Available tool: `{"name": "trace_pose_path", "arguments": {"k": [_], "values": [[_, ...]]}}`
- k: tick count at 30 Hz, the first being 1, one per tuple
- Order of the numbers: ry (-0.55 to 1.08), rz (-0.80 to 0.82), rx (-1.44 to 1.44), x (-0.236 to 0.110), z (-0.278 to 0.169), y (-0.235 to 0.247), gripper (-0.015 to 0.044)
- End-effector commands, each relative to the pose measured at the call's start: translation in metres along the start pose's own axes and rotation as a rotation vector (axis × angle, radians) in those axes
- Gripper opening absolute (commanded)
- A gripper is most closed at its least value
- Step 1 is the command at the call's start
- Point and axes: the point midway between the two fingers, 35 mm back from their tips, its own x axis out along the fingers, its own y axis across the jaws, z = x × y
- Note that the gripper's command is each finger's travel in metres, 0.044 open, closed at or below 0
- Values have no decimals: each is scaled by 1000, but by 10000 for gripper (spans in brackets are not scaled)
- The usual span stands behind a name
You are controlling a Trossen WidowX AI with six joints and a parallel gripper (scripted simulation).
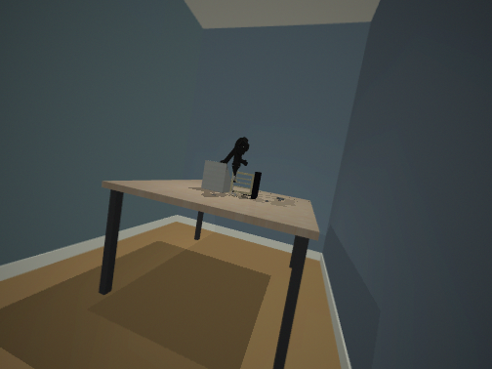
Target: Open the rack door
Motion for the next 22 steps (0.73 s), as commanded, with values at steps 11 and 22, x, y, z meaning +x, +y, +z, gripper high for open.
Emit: {"name": "trace_pose_path", "arguments": {"k": [11, 22], "values": [[3, -5, -7, -20, 1, -3, 292], [3, -5, -6, -35, 1, -3, 292]]}}
